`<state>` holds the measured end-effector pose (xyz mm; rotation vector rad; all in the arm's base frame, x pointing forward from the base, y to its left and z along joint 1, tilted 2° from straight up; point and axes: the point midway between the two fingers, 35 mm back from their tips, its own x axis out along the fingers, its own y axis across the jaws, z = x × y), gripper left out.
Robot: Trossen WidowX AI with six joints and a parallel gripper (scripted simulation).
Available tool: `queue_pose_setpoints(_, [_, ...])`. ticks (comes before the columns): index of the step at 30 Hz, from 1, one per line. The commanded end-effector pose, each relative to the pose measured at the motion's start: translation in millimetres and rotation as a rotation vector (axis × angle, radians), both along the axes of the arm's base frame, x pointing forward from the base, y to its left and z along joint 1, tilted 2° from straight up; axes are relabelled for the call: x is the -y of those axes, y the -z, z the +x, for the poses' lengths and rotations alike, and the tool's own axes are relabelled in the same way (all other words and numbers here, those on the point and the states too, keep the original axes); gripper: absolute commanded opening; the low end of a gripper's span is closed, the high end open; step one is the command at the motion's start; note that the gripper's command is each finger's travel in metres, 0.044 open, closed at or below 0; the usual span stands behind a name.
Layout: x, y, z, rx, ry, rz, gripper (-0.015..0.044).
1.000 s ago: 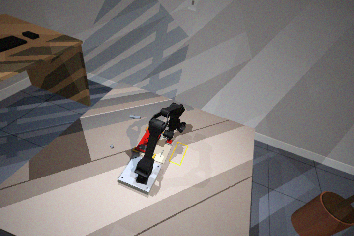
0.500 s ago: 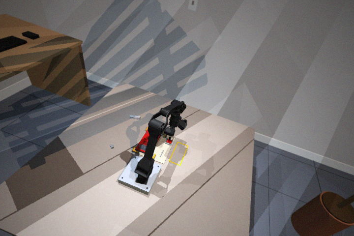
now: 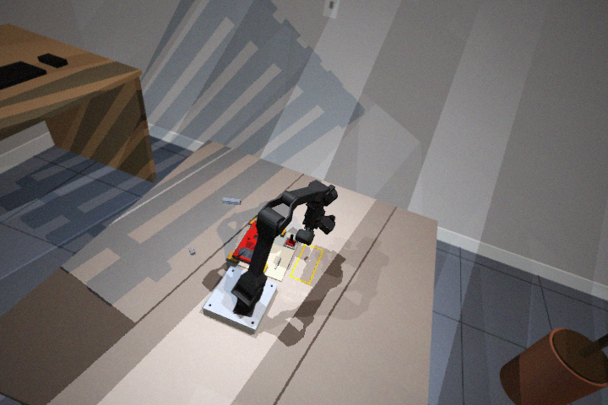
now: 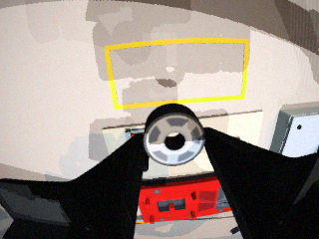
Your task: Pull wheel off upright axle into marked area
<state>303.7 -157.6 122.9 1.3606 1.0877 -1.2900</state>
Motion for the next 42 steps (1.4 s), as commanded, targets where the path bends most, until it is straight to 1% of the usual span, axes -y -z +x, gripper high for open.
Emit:
queue_pose_setpoints(1, [12, 0, -15, -0.002, -0.005, 0.000, 0.0000])
queue_pose_setpoints(6, [25, 0, -30, -0.002, -0.004, -0.003, 0.0000])
queue_pose_setpoints(10, [26, 2, -30, -0.002, -0.004, -0.003, 0.0000])
queue_pose_setpoints(20, [26, 23, -29, -0.002, -0.004, -0.003, 0.0000])
queue_pose_setpoints(35, [26, 101, -25, -0.002, -0.004, -0.003, 0.0000])
queue_pose_setpoints(42, [26, 104, -25, -0.002, -0.004, -0.002, 0.0000])
